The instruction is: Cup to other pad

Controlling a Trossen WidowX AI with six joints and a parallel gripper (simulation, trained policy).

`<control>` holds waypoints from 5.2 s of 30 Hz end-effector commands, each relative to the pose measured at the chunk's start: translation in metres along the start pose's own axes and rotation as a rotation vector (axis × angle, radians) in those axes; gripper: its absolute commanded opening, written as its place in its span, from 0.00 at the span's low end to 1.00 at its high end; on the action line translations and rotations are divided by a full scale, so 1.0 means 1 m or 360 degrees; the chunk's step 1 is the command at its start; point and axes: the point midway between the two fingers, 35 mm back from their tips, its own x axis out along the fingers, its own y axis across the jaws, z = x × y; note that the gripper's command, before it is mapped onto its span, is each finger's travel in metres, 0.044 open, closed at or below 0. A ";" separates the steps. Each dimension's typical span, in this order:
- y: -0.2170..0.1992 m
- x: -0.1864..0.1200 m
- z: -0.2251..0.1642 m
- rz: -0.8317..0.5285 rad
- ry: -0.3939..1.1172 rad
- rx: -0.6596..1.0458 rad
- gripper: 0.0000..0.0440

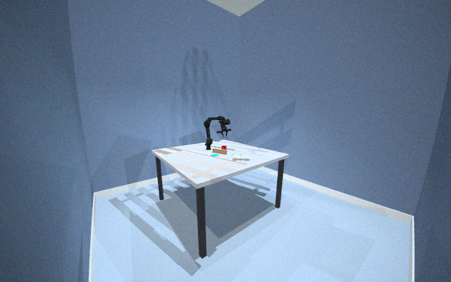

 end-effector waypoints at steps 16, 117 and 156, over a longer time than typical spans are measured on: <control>-0.026 0.027 -0.005 -0.0347 0.0148 0.0116 0.36; -0.048 0.075 0.019 -0.0394 0.0061 0.0336 0.00; -0.109 0.067 0.141 -0.0249 -0.0282 0.0795 0.00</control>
